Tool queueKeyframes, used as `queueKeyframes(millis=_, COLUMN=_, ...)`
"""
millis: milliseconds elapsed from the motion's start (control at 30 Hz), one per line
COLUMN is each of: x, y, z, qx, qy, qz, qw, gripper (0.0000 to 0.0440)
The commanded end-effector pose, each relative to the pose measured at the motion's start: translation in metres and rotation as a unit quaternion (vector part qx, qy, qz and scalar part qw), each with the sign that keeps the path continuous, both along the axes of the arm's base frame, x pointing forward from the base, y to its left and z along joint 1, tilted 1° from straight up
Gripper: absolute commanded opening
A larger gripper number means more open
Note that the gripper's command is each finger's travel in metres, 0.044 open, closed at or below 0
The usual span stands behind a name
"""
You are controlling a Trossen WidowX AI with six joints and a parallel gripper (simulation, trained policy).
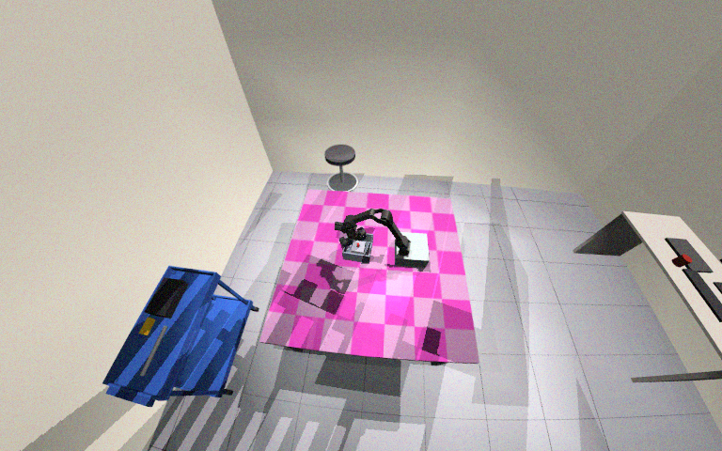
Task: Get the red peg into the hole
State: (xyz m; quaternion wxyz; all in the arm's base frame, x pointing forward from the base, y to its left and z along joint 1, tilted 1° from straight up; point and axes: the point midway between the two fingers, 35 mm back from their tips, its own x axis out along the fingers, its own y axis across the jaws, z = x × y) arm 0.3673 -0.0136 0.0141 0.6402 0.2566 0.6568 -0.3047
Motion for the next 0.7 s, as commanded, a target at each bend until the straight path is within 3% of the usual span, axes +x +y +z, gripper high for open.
queueKeyframes(millis=0, x=0.024, y=0.004, z=0.007, qx=0.023, qy=-0.03, qz=0.0, qw=0.999, gripper=0.044)
queueKeyframes(millis=267, x=0.058, y=0.013, z=0.023, qx=0.055, qy=-0.074, qz=0.01, qw=0.996, gripper=0.044)
queueKeyframes(millis=667, x=0.061, y=0.013, z=0.024, qx=0.057, qy=-0.077, qz=0.011, qw=0.995, gripper=0.044)
